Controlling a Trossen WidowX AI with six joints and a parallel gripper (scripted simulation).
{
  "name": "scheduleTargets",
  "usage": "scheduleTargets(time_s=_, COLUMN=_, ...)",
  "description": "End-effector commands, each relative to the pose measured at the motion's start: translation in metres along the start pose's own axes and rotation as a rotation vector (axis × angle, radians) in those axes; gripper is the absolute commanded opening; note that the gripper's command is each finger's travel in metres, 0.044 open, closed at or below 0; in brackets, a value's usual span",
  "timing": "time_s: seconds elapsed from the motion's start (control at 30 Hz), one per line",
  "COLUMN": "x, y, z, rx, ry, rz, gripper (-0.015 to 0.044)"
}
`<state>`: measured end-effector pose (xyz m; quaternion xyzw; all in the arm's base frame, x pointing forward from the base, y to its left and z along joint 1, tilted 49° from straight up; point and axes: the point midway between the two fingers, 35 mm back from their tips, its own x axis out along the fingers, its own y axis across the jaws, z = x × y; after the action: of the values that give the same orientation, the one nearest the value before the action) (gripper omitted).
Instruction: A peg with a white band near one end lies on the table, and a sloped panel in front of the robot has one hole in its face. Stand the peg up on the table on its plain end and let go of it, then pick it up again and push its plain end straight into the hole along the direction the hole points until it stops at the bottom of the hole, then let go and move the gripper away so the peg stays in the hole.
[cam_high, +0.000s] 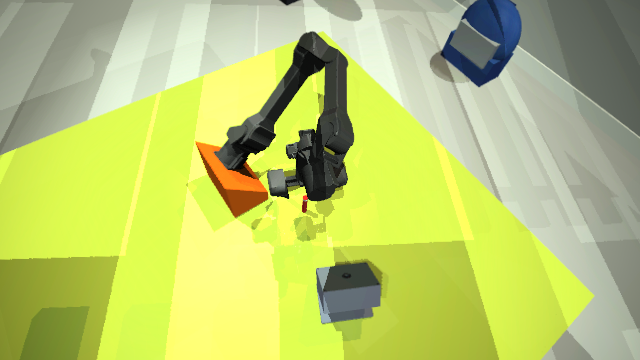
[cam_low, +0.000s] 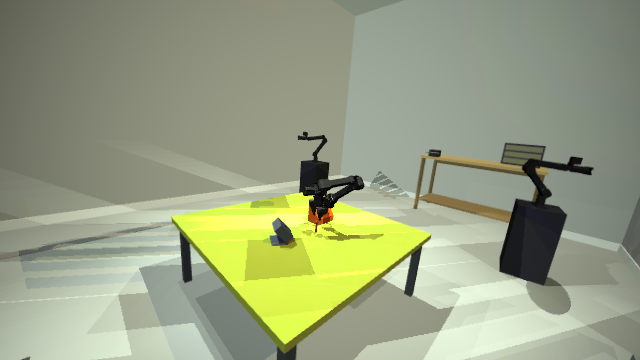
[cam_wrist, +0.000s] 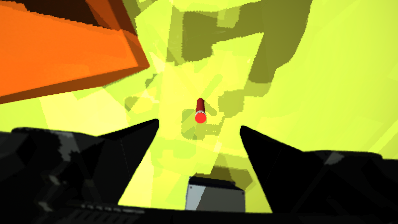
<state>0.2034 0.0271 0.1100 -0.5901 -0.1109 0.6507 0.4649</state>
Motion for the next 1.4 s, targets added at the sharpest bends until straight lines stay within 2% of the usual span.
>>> scheduleTargets(time_s=0.0, x=0.005, y=0.0, z=0.0, rx=0.0, ry=0.001, rz=-0.003, gripper=0.044)
scheduleTargets(time_s=1.17, x=0.06, y=-0.001, z=0.001, rx=-0.018, ry=-0.001, rz=-0.008, gripper=0.044)
scheduleTargets(time_s=1.37, x=0.057, y=-0.001, z=0.0, rx=-0.021, ry=0.0, rz=-0.002, gripper=0.0282)
